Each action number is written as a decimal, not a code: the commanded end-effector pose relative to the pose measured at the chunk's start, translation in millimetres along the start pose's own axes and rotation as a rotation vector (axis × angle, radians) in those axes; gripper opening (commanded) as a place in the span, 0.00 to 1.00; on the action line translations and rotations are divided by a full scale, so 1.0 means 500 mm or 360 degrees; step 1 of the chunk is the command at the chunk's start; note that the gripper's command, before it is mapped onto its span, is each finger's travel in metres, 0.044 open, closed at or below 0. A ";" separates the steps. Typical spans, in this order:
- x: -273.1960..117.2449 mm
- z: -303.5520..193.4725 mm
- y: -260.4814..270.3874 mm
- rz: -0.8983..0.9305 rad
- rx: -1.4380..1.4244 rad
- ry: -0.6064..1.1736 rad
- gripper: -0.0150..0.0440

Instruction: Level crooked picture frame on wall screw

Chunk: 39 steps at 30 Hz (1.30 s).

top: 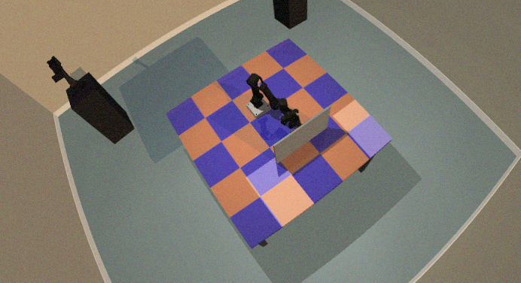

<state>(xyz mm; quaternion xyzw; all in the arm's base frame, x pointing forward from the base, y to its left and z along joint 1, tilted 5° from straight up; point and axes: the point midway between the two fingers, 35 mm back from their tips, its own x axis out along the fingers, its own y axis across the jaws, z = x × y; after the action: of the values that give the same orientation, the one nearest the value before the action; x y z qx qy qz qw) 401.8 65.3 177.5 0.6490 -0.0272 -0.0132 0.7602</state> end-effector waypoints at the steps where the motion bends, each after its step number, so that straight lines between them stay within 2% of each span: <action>1: 0.000 0.000 -0.001 -0.0003 0.0045 0.0002 0.25; 16: 0.000 0.001 0.000 -0.0004 0.0162 0.0003 0.25; 26: 0.000 0.001 0.001 0.0000 0.0132 0.0000 0.69; 30: -0.004 0.000 0.001 -0.0001 0.0123 0.0001 0.69; 39: -0.195 0.001 -0.013 -0.0007 -0.0301 0.0011 0.69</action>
<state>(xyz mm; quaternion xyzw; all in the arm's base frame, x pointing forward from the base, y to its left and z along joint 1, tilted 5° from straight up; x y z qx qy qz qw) 333.0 72.4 179.4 0.6120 -0.0272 -0.0081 0.7903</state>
